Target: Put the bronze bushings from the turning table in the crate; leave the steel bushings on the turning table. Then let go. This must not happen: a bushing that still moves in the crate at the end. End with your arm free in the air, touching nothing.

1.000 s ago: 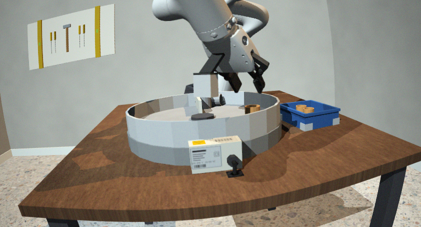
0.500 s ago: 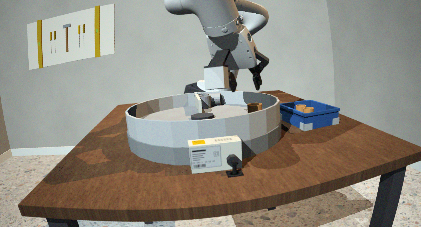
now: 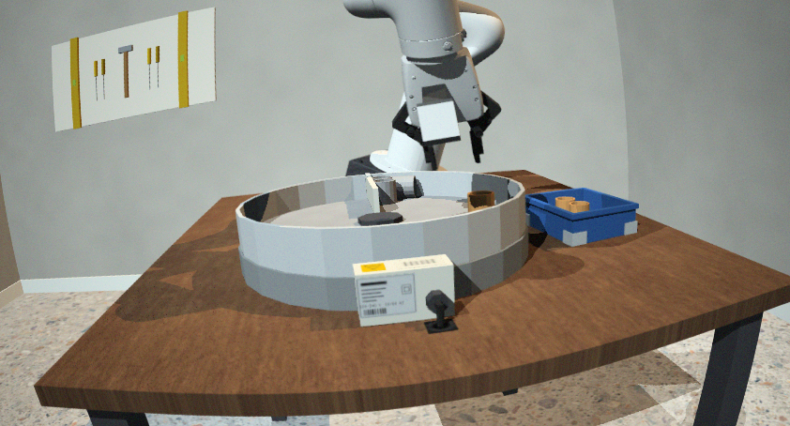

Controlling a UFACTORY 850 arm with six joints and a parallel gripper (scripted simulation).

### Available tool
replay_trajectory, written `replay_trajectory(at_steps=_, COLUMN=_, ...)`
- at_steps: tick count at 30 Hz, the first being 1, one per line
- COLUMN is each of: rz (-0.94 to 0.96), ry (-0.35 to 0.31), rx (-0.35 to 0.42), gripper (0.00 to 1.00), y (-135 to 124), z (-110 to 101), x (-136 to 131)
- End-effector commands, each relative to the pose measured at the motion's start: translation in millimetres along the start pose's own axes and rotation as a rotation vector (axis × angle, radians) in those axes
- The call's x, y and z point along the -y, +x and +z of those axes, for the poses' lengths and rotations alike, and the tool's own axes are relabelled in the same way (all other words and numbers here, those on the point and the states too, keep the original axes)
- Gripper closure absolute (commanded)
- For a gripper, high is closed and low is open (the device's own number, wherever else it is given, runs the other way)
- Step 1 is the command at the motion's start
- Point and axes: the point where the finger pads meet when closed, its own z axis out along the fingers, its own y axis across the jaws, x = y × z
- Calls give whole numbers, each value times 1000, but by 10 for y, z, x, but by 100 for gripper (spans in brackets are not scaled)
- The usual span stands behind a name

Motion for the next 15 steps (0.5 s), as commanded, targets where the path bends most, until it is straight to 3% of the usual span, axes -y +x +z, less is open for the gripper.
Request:
replay_trajectory(at_steps=1, rz=-138, ry=-46, rx=-85, gripper=38, y=-209, z=88, x=-15)
replay_trajectory(at_steps=15, rz=-415, ry=-150, rx=-211, gripper=38, y=-658, z=295, x=-54)
